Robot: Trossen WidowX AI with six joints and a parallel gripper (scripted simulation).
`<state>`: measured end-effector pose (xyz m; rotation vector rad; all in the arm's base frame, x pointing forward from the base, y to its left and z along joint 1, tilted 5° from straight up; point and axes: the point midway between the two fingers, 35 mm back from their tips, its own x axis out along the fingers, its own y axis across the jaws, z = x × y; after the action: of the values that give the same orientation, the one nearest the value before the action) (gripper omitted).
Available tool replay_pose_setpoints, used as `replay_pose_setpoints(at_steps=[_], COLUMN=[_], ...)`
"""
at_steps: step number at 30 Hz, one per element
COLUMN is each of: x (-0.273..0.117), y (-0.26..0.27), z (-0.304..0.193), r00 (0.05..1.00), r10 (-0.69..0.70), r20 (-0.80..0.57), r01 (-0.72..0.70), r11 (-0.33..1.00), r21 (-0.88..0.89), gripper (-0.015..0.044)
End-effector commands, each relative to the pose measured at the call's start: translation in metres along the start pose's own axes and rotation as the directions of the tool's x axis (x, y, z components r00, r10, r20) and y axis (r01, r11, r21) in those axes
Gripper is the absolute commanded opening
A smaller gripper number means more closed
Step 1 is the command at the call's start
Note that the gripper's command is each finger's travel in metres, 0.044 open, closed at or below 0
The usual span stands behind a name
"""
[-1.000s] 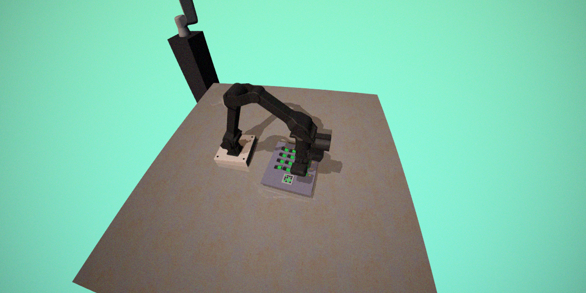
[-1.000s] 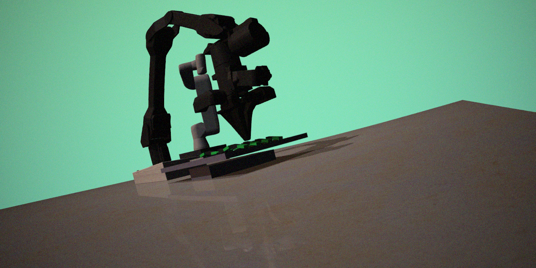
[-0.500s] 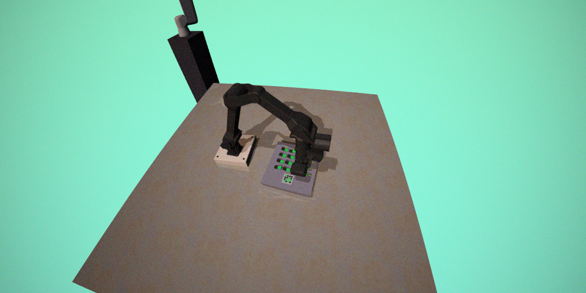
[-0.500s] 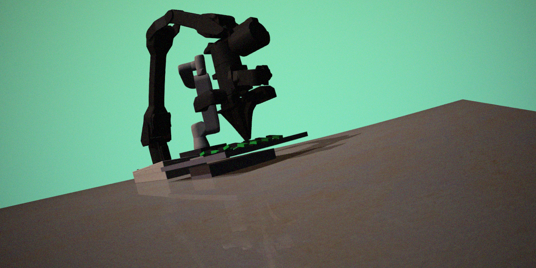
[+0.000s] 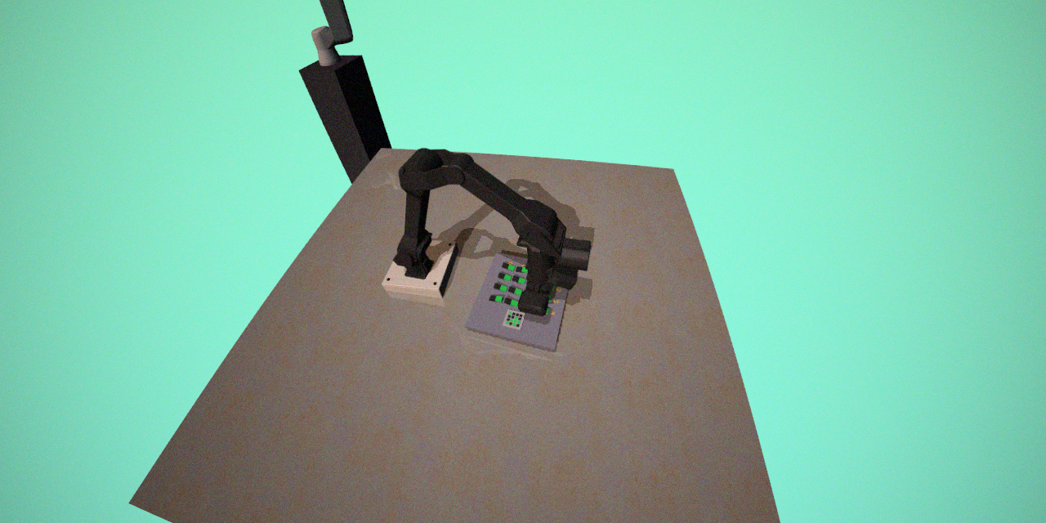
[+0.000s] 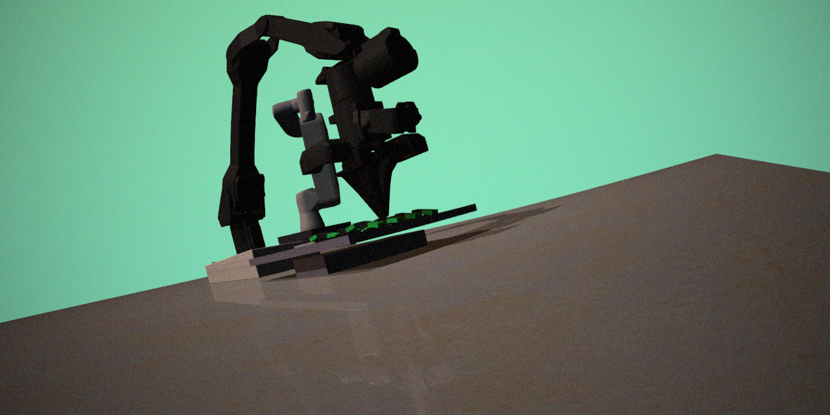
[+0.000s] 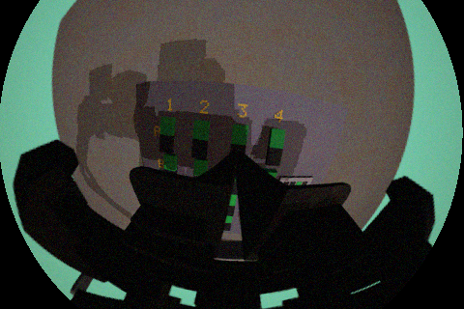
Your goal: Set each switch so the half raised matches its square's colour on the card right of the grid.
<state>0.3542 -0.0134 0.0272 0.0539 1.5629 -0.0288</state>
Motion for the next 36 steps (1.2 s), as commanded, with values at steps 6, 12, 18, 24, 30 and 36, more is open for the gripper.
replay_pose_setpoints(at_steps=[6,12,18,24,30,36], x=[0.002,0.003,-0.016,-0.062,-0.063,-0.060], y=[0.000,0.000,0.000,0.000,0.023,0.035], z=[0.001,0.001,0.003,0.003,-0.021,-0.037], r00=[1.000,1.000,1.000,1.000,1.000,1.000], r10=[-0.003,-0.003,-0.002,-0.003,-0.001,0.000], r20=[0.003,0.003,-0.003,-0.023,-0.025,-0.025], r01=[0.003,0.003,0.002,0.003,0.001,0.000], r11=[1.000,1.000,1.000,1.000,1.000,1.000], r21=[-0.004,-0.004,0.002,-0.004,-0.004,-0.004], gripper=[0.0000,0.0000,0.0000,0.0000,0.0000,0.0000])
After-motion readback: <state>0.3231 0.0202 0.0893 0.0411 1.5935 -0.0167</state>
